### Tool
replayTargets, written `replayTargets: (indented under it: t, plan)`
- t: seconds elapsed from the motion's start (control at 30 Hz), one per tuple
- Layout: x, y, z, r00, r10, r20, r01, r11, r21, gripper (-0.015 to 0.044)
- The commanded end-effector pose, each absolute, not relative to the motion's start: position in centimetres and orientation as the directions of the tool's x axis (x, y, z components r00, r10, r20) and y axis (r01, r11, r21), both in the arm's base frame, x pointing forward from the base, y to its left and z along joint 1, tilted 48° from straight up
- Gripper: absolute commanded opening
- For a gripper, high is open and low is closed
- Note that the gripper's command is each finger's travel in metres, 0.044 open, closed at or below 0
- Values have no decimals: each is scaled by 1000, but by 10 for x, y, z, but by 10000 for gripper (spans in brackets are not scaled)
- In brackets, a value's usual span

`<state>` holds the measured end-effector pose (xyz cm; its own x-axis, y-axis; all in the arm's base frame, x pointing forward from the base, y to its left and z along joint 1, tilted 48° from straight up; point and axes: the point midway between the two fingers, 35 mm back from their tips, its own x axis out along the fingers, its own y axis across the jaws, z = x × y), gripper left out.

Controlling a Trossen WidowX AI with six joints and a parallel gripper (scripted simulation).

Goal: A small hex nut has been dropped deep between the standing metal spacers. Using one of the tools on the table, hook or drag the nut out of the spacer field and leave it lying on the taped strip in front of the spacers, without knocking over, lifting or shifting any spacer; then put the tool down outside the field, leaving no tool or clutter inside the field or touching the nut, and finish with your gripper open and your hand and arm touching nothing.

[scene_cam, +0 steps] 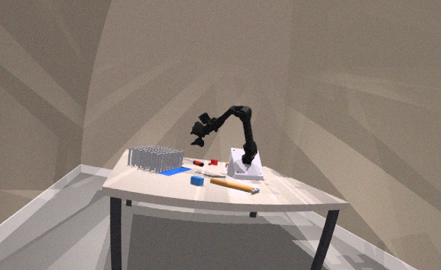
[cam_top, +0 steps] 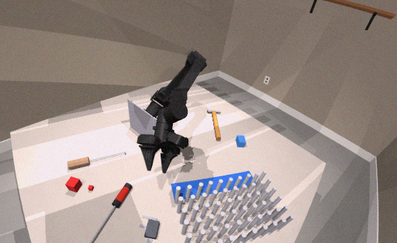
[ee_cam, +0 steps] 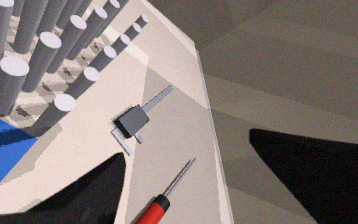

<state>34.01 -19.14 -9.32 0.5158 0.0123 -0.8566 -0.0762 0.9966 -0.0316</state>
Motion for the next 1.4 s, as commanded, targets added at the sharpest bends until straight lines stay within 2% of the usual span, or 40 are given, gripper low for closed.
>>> replayTargets:
  t: [0.0,0.33,0.6,0.9,1.13,1.37]
  plan:
    - [296,-236,-133,359,19,-933,-200,978,-57,440]
    - [194,-275,-190,119,174,-978,-402,909,112,440]
    - [121,-288,-224,8,334,-942,-604,753,262,440]
    - [46,-277,-251,-32,534,-845,-789,506,349,440]
    - [-6,-254,-266,-6,684,-730,-910,300,288,440]
    - [-12,-251,-267,0,700,-714,-921,278,272,440]
